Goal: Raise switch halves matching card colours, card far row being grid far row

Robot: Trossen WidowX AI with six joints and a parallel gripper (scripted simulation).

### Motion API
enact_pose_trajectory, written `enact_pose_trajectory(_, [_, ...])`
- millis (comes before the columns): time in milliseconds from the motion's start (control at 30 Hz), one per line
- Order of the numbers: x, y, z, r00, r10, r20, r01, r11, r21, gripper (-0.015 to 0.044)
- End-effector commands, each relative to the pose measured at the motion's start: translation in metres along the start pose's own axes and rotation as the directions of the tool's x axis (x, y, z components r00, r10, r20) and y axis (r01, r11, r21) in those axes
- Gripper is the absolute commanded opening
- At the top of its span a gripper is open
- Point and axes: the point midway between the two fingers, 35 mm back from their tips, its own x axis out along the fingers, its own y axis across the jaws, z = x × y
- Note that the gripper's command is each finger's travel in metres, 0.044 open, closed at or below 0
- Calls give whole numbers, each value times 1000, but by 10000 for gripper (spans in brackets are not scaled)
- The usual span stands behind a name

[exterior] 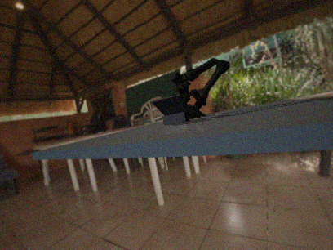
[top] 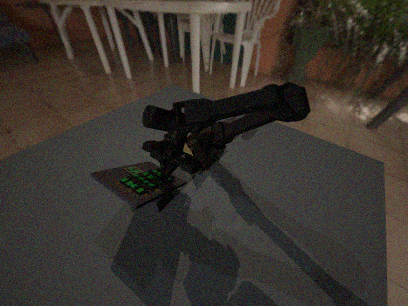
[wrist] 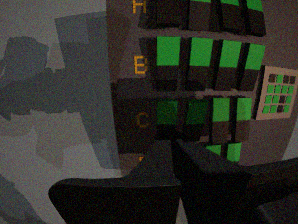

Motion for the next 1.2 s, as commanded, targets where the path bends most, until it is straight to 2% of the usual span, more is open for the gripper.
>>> enact_pose_trajectory(0, [1,0,-2,1000,3,-2,-3,1000,9,0])
enact_pose_trajectory(300, [-64,-1,1,1000,0,-31,0,1000,10,0])
enact_pose_trajectory(500, [-64,-2,1,1000,0,-31,0,1000,10,0])
enact_pose_trajectory(733, [-65,-61,0,1000,-4,-30,4,1000,6,0])
enact_pose_trajectory(900, [-65,-62,0,1000,-4,-30,4,1000,6,0])
enact_pose_trajectory(1067, [-31,-62,-1,1000,-3,-4,3,1000,6,0])
enact_pose_trajectory(1167, [-30,-62,-1,1000,-3,-3,3,1000,6,0])
